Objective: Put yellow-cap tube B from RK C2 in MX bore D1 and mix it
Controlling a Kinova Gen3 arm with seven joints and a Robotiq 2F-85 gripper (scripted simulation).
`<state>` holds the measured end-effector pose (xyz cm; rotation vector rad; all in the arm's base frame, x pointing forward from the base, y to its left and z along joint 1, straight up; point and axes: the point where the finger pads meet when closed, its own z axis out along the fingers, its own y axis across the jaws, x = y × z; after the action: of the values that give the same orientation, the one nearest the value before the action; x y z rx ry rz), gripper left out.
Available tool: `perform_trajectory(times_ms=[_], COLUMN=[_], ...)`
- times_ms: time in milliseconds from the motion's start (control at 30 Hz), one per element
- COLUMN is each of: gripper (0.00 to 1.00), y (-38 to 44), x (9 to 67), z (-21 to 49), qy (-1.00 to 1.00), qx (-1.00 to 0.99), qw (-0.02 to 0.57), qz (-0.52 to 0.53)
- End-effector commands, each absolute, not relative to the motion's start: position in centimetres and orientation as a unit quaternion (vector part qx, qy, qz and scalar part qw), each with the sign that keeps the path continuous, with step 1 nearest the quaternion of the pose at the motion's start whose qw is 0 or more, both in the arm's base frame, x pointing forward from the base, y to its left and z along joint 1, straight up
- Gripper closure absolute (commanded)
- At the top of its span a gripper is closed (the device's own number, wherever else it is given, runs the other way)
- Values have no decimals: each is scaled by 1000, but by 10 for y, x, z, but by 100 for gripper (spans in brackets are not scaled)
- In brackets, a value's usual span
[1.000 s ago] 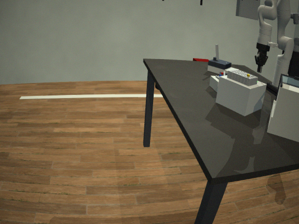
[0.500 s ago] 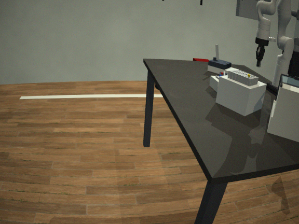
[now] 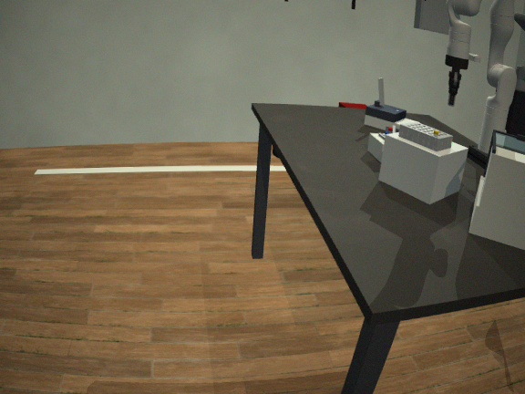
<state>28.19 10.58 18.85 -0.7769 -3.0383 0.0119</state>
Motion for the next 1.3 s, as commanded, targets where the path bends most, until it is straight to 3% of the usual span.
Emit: perform_trajectory(times_ms=[0,967,1267], gripper=[90,90,90], y=[98,32,15], x=[285,278,277], z=[197,258,274], qy=[-970,-1000,-1000], qx=[-243,25,25], qw=[1,0,0], qz=[-2,-3,-3])
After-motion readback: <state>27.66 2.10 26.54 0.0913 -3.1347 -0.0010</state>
